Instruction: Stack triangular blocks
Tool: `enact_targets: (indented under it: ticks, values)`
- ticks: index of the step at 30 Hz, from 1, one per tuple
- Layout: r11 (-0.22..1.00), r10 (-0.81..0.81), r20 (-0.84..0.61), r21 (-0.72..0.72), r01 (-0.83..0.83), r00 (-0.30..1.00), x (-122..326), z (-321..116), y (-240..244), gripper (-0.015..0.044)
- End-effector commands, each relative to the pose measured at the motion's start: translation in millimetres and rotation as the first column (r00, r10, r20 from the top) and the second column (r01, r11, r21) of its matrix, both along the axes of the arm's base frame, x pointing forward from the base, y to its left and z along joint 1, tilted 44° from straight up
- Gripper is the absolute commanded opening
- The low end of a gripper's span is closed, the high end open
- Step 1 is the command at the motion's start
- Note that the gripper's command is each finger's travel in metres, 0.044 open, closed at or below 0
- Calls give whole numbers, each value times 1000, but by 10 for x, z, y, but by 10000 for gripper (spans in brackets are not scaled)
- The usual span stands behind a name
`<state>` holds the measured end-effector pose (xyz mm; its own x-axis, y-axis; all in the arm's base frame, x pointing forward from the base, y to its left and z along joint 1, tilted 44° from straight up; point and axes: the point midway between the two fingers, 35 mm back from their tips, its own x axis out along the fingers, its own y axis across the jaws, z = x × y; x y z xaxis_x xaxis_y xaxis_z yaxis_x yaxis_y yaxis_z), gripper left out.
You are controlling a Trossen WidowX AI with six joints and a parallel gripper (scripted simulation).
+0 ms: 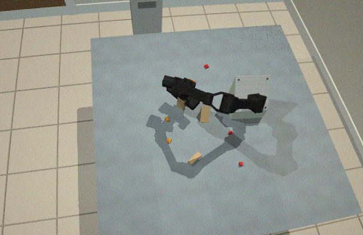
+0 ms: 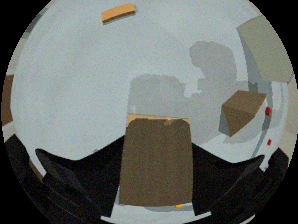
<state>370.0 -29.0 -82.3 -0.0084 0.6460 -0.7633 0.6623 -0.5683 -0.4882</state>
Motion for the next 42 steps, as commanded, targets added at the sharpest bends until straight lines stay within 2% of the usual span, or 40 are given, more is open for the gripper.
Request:
enact_targets:
  ticks: [1,18,19,35,42]
  values:
    - [996,45,-56,-68,-49,997,70,60,17,0]
    - [907,197,-326,-297,-298,925,310,211,178,0]
    - [928,186,-290,-263,-265,939,259,181,161,26]
    - [928,186,-290,-263,-265,939,259,181,161,440]
    - [928,186,-290,-263,-265,939,259,181,161,440]
